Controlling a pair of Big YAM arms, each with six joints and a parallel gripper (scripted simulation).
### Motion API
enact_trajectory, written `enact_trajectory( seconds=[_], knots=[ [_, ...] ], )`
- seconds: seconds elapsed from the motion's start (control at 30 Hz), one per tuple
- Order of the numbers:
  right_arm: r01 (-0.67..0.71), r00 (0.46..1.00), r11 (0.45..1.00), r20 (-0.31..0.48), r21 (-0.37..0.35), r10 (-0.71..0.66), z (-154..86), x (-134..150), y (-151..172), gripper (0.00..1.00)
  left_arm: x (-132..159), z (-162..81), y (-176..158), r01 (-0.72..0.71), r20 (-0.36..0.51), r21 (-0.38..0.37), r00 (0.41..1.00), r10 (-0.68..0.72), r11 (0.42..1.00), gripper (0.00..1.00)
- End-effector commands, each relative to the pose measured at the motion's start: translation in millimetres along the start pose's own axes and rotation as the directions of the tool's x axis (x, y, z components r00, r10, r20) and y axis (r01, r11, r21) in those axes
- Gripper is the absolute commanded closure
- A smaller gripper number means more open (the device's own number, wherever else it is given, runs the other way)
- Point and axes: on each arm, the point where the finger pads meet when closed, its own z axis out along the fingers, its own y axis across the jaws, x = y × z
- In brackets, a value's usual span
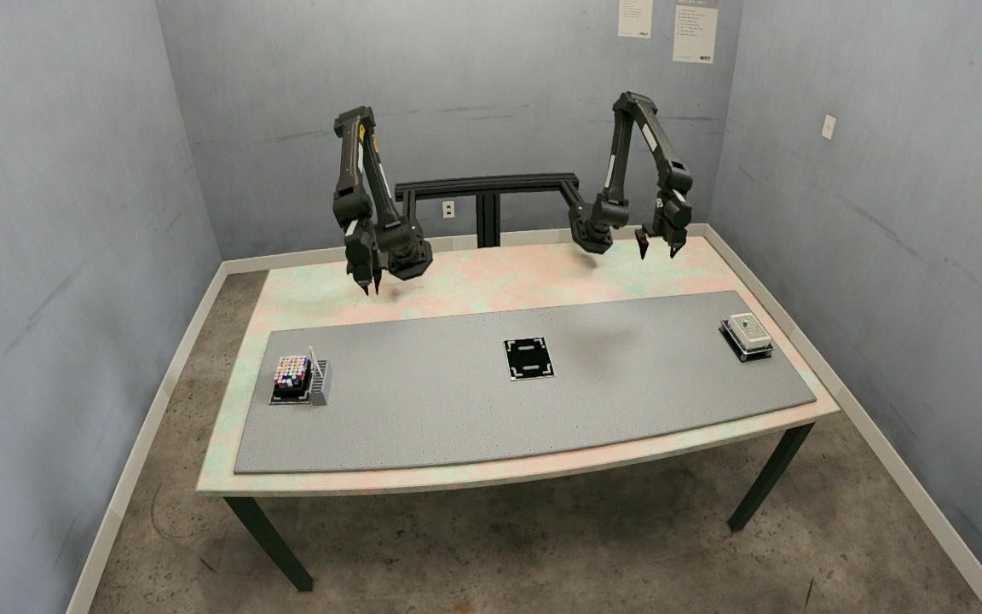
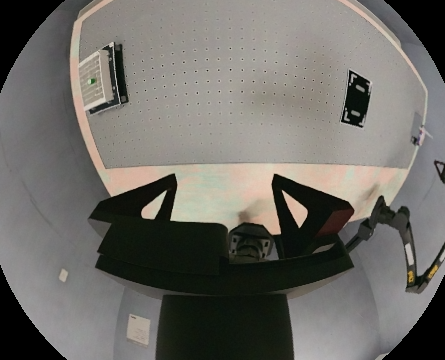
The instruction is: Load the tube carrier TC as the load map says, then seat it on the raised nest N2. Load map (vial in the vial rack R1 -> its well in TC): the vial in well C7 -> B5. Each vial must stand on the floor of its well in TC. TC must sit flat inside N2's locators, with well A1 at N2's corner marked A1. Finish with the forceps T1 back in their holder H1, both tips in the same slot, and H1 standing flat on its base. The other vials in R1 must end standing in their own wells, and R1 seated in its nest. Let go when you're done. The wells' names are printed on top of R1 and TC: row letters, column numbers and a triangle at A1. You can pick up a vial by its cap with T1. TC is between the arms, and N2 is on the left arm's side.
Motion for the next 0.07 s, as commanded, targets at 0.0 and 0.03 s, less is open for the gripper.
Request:
enact_trajectory(
  seconds=[0.0, 0.03],
  knots=[
    [-0.023, 0.999, 1.0, 0.032, 0.006, 0.022, -11.8, -10.0, -4.5, 0.76, -9.8, -11.2, 4.3, 0.028, 0.031, -0.005, 0.999, -0.027, 1.0, 0.0],
    [-0.023, 0.999, 1.0, 0.032, 0.006, 0.022, -11.8, -10.0, -4.5, 0.76, -9.8, -11.2, 4.3, 0.028, 0.031, -0.005, 0.999, -0.027, 1.0, 0.0]
  ],
)
